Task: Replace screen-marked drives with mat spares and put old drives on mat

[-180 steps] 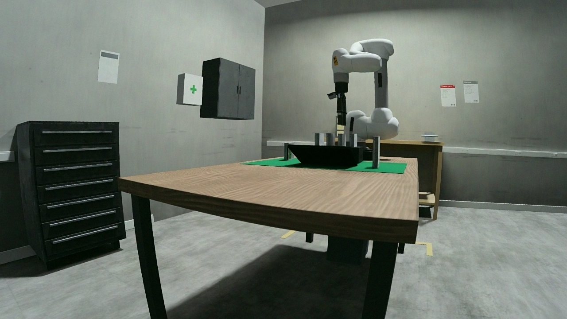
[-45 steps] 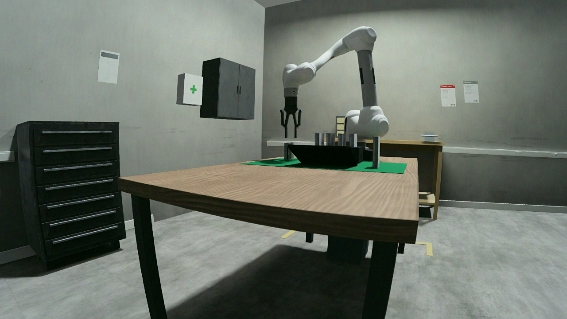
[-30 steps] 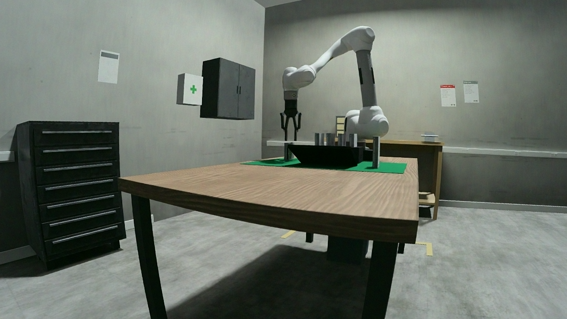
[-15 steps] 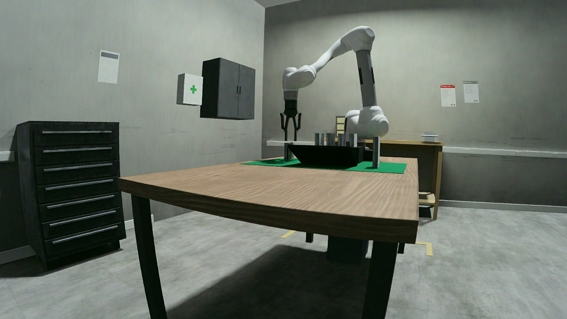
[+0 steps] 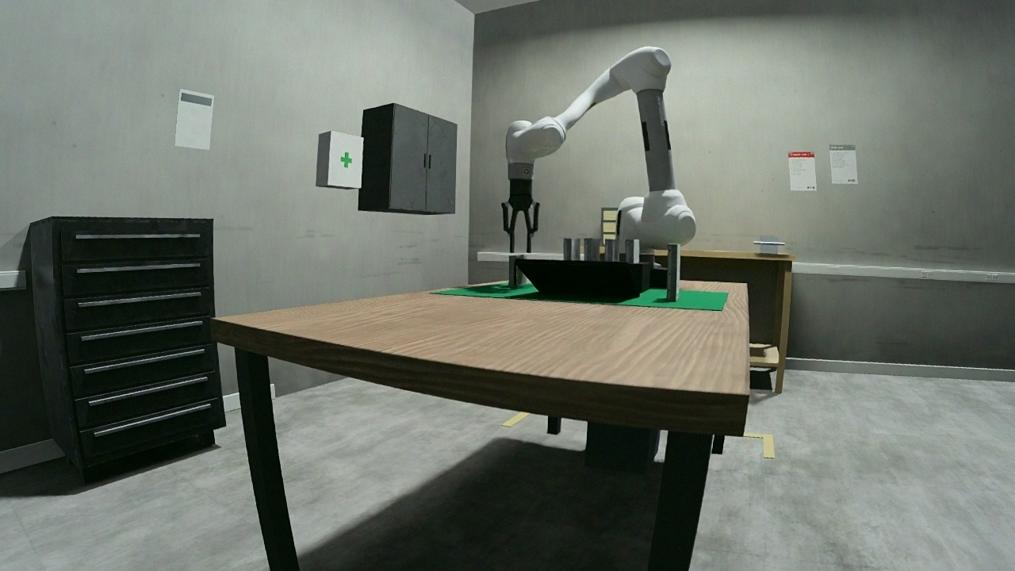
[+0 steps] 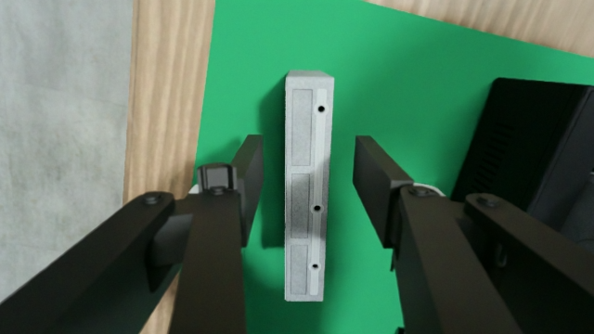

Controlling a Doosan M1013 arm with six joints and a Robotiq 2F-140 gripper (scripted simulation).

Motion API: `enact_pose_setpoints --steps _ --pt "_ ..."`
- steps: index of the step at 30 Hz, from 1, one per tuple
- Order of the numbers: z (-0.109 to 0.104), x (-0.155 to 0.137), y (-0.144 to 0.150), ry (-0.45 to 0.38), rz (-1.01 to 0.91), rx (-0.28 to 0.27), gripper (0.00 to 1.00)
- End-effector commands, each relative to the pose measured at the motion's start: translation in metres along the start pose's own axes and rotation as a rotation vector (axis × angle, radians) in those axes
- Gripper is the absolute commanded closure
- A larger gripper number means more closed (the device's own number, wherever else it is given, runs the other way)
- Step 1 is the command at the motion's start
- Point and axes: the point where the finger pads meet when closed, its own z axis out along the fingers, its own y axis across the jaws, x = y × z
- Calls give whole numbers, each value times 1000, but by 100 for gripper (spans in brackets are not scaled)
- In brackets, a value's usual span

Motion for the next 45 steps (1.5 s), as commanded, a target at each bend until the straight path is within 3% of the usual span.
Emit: enact_pose_setpoints --steps 1,45 --pt "1 0 0 -1 0 1 60" --pt "60 0 0 -1 0 1 60"
